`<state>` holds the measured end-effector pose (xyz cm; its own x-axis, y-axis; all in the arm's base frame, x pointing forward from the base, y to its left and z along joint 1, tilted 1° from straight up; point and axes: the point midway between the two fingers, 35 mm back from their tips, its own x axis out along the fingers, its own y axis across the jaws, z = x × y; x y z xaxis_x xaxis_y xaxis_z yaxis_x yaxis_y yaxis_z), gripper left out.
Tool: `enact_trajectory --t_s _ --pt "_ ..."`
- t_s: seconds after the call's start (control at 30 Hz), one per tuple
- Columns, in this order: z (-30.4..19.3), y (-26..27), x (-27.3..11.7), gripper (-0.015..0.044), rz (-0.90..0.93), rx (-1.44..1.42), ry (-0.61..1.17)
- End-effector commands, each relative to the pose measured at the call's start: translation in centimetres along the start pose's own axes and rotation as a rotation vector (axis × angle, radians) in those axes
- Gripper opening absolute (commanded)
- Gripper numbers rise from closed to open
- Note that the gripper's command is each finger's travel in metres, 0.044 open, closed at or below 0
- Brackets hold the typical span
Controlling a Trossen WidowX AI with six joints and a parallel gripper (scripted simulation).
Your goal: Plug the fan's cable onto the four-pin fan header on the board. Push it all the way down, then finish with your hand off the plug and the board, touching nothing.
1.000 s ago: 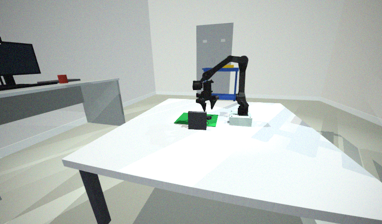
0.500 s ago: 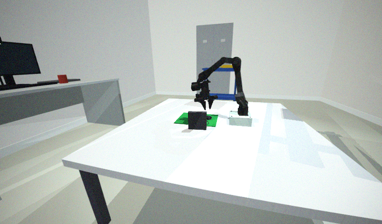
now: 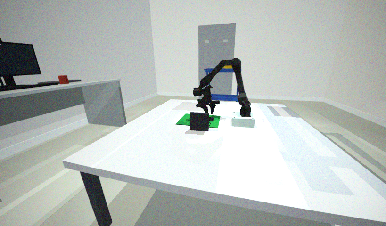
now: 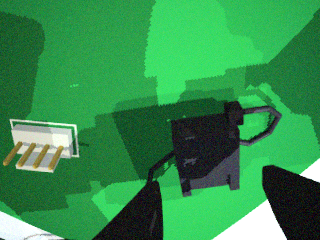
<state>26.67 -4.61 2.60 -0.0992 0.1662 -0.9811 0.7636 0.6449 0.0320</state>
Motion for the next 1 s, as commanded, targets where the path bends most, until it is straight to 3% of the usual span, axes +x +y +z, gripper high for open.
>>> enact_trajectory --t_s 0.0,0.67,0.8,0.97 --pt "0.0 -0.1 0.8 0.021 -0.001 -0.003 0.008" --pt "0.6 -0.1 3.4 0.021 -0.001 -0.003 0.008" --pt "0.6 -0.1 3.2 0.0105 -0.003 0.0 0.004" --pt "0.6 -0.1 3.2 0.0072 -0.003 0.0 0.004"
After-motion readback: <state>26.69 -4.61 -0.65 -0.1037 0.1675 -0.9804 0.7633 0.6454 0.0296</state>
